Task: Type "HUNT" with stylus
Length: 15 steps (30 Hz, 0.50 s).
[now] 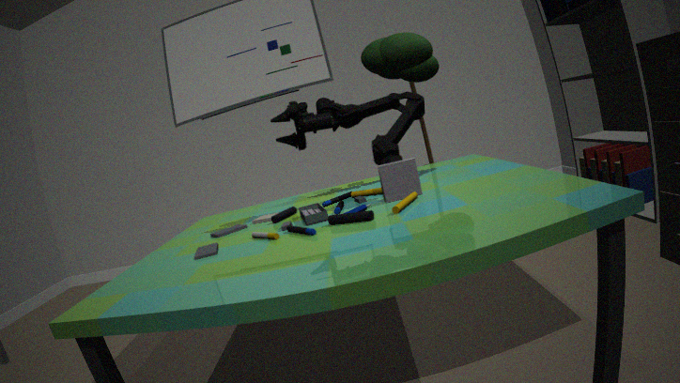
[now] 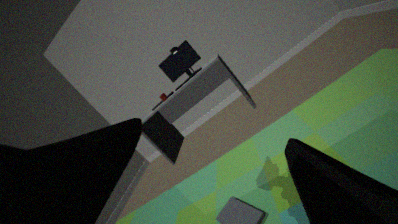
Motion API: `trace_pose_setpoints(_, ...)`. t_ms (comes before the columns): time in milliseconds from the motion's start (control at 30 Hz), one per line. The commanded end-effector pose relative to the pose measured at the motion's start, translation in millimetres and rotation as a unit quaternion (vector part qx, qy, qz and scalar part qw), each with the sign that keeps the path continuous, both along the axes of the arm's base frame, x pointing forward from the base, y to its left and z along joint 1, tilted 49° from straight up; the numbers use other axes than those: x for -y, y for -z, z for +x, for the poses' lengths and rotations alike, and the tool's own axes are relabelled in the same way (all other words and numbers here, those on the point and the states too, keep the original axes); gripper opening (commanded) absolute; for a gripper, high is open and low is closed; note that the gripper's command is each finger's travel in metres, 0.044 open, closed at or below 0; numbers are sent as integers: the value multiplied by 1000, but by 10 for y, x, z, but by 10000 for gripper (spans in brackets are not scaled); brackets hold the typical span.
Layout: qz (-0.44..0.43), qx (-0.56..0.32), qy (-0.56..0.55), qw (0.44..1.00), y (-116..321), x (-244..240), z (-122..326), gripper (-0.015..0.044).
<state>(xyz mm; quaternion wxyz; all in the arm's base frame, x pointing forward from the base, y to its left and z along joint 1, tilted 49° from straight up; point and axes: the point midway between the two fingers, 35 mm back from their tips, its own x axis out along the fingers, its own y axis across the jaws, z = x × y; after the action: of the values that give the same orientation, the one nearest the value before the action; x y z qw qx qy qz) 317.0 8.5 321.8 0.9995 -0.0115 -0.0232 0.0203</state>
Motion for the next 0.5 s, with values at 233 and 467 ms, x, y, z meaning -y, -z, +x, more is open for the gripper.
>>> trace_pose_setpoints(233, 24, -213, 29, 976, 1036, -175, 380, 230)
trace_pose_setpoints(467, -7, -425, 70, 902, 2147, -473, 331, 46)
